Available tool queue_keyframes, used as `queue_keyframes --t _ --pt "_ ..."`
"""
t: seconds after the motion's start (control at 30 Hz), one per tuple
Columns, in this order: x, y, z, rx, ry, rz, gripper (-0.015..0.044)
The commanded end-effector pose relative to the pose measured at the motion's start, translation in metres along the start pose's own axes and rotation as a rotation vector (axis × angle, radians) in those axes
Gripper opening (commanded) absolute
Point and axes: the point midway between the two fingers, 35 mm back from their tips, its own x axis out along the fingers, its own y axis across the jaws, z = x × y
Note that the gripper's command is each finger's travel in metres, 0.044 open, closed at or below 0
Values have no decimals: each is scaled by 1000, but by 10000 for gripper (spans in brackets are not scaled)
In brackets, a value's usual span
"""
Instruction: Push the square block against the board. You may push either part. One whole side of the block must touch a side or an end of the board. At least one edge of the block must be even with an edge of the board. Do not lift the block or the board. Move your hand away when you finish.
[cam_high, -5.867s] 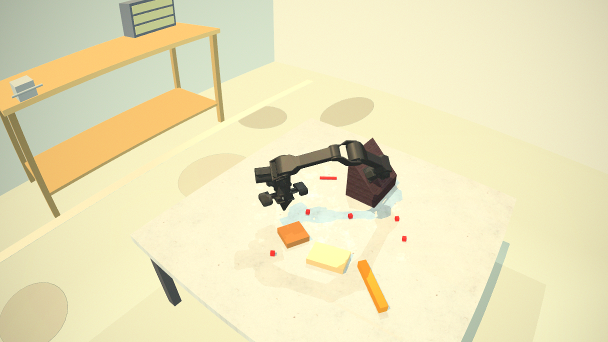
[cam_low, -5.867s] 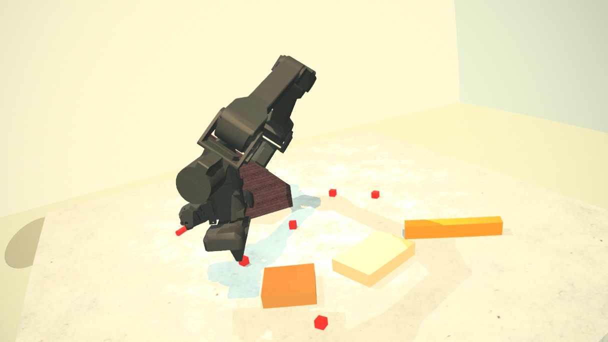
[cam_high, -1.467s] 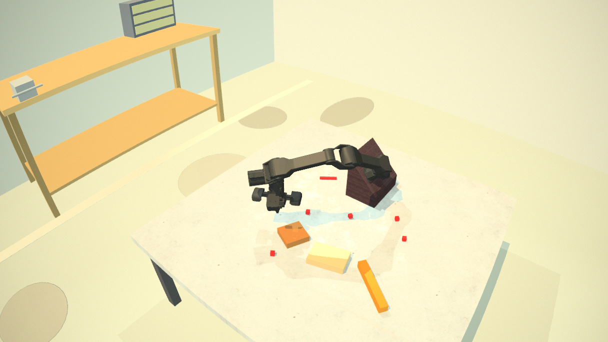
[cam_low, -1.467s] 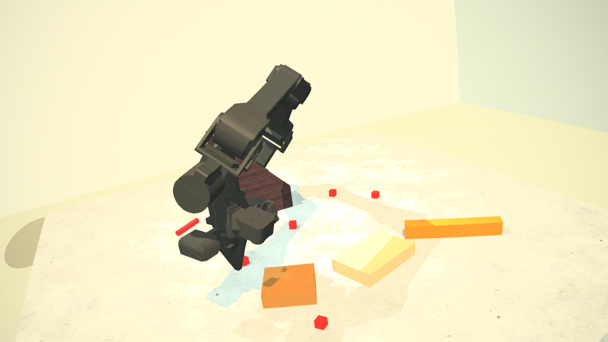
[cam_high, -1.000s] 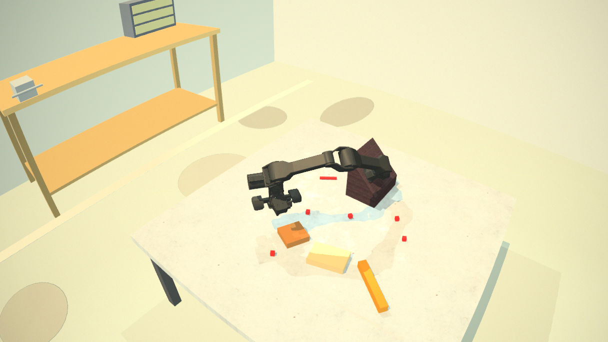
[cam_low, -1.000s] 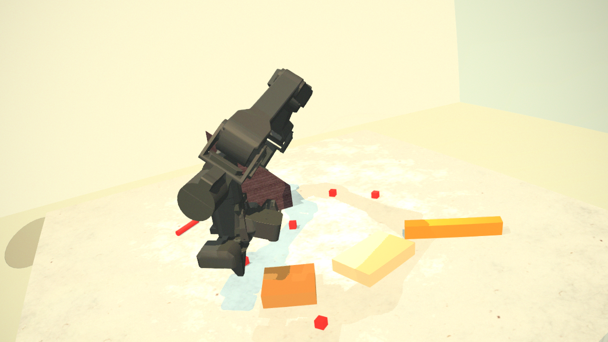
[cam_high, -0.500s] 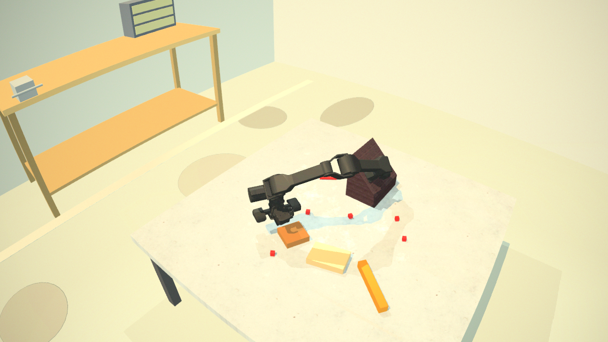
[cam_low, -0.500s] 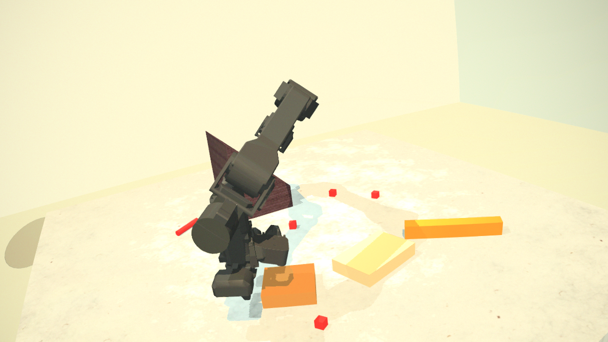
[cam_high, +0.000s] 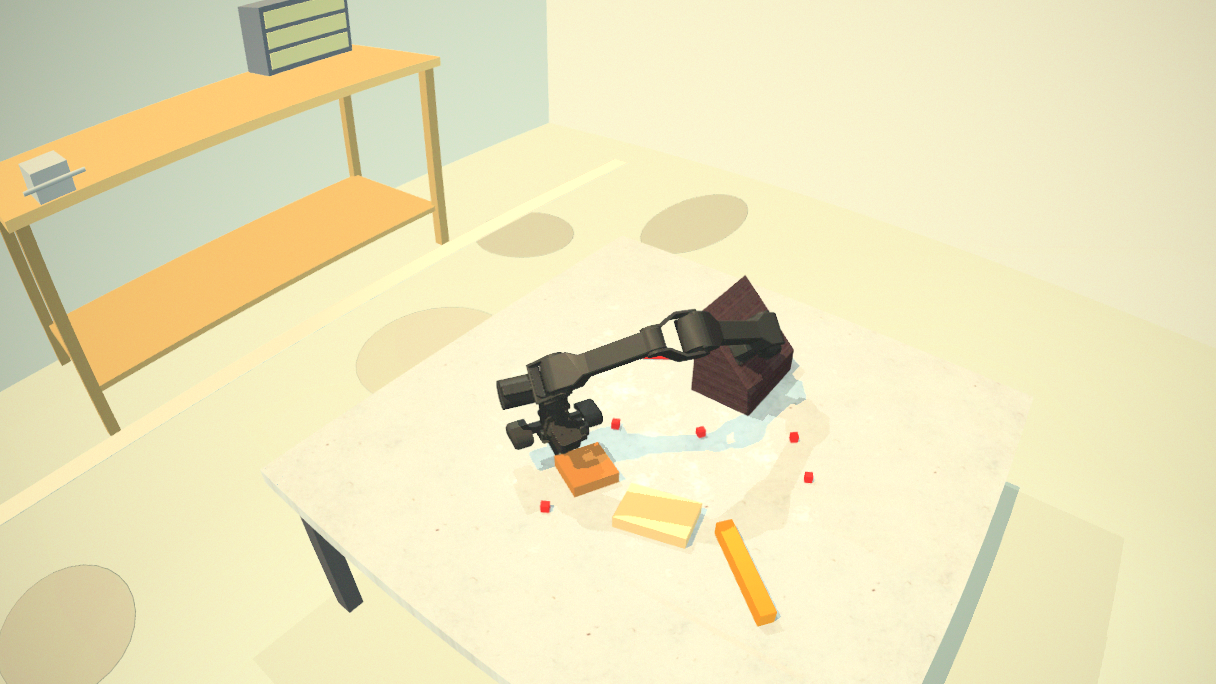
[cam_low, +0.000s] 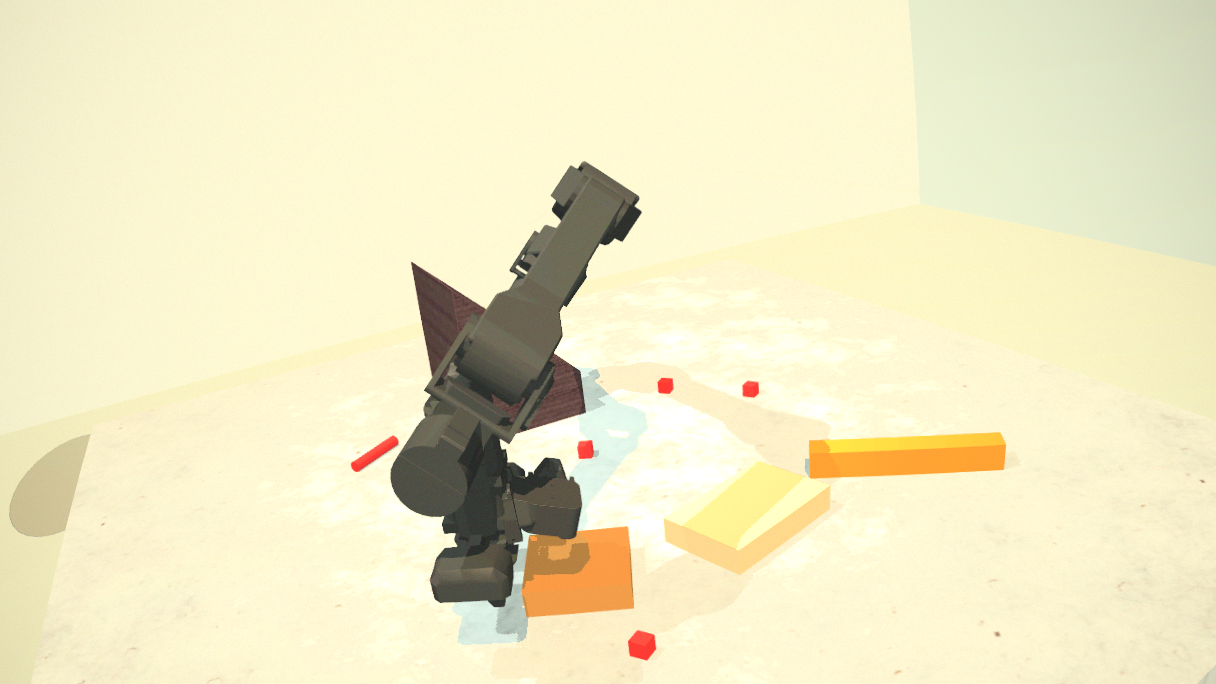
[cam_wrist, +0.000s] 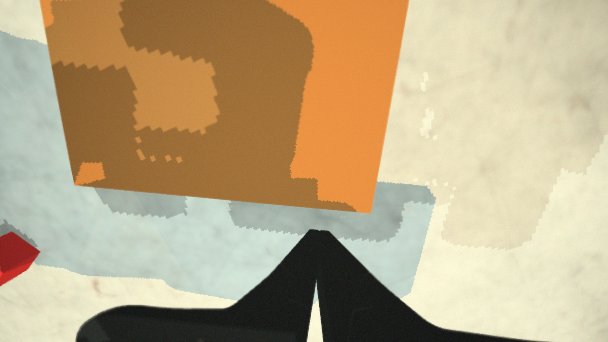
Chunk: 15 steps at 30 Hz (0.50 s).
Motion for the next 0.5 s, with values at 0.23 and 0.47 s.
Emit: queue_keyframes --t 0.23,0.47 --pt "0 -1 10 -1 -2 -2 0" --pt "0 -1 15 -1 -2 -2 0"
